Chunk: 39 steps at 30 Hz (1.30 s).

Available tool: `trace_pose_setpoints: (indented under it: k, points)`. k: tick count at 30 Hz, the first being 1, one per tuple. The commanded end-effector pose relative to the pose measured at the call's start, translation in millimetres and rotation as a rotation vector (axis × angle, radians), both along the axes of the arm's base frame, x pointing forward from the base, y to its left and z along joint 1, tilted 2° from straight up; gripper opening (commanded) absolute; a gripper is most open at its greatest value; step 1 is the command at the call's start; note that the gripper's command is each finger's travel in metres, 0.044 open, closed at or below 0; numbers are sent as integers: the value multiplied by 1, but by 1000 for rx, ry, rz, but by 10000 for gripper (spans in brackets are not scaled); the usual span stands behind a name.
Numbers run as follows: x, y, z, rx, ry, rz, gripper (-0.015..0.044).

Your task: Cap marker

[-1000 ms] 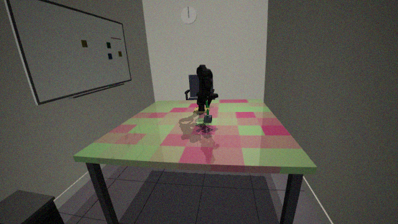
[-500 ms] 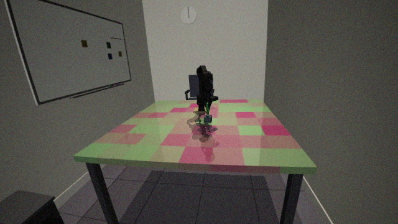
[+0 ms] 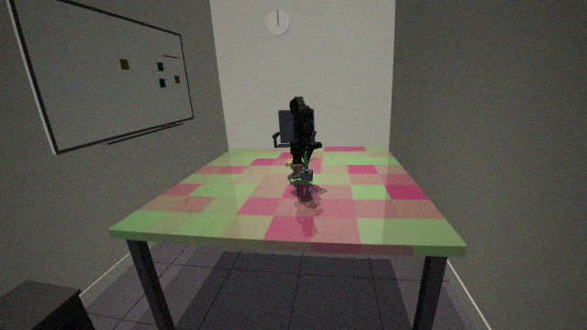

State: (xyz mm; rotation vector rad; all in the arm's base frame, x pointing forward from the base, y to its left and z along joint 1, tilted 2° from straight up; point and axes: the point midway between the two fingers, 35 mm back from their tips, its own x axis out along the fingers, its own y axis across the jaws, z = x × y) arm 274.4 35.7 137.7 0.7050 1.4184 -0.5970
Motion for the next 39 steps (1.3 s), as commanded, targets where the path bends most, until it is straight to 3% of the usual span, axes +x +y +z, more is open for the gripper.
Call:
trace_pose_setpoints:
  k: [1, 39]
  points:
    - [-1, 1, -22, -1, 33, -4, 0]
    - [4, -2, -69, -1, 33, -4, 0]
